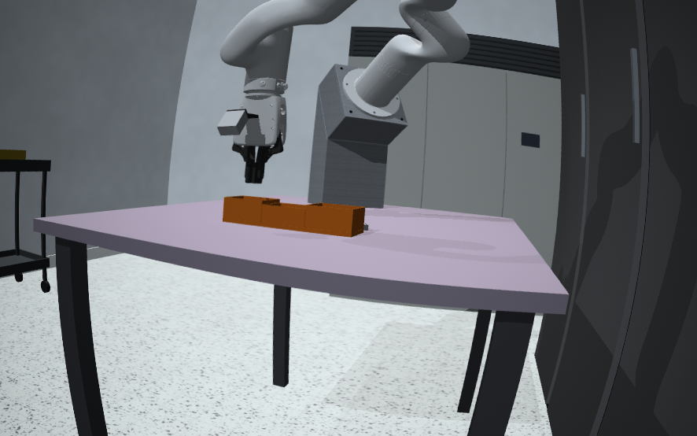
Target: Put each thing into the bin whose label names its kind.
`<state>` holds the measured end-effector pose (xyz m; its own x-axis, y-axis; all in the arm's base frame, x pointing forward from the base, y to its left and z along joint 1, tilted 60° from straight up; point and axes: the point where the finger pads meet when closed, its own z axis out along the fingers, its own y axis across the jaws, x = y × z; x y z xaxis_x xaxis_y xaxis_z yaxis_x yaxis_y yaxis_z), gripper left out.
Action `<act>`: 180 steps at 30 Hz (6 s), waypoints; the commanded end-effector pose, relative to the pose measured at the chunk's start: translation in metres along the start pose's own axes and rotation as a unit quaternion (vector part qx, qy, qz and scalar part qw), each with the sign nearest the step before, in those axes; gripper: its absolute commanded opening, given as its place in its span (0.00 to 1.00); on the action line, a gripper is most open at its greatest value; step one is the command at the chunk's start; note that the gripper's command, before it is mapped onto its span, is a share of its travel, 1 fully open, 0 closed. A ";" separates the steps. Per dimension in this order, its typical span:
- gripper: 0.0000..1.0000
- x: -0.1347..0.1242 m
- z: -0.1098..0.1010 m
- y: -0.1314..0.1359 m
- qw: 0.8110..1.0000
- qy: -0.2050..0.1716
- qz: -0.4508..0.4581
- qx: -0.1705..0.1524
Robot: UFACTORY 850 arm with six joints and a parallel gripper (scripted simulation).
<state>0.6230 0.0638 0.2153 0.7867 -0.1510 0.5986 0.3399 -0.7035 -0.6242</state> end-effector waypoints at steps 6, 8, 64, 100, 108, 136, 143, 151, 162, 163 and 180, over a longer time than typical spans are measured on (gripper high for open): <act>0.07 0.001 0.018 0.000 1.000 0.000 0.000 0.000; 0.07 0.001 0.023 0.000 1.000 0.000 0.000 0.000; 0.07 0.001 0.058 0.000 1.000 0.000 0.000 0.000; 0.07 0.001 0.020 0.000 1.000 0.000 0.000 0.000; 0.07 0.001 -0.001 0.000 1.000 0.000 0.000 0.000; 0.07 0.000 -0.001 -0.084 1.000 0.000 0.000 0.000; 0.07 0.000 0.010 -0.084 1.000 0.000 0.000 0.000; 0.07 0.000 0.031 -0.084 1.000 0.000 0.000 0.000; 0.07 0.000 0.055 -0.084 1.000 0.000 0.000 0.000; 0.07 0.000 0.058 -0.084 1.000 0.000 0.000 0.000; 0.07 0.001 0.058 -0.084 1.000 0.000 0.000 0.000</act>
<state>0.6247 0.1634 0.2381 0.7870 -0.1508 0.5983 0.3399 -0.7033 -0.6244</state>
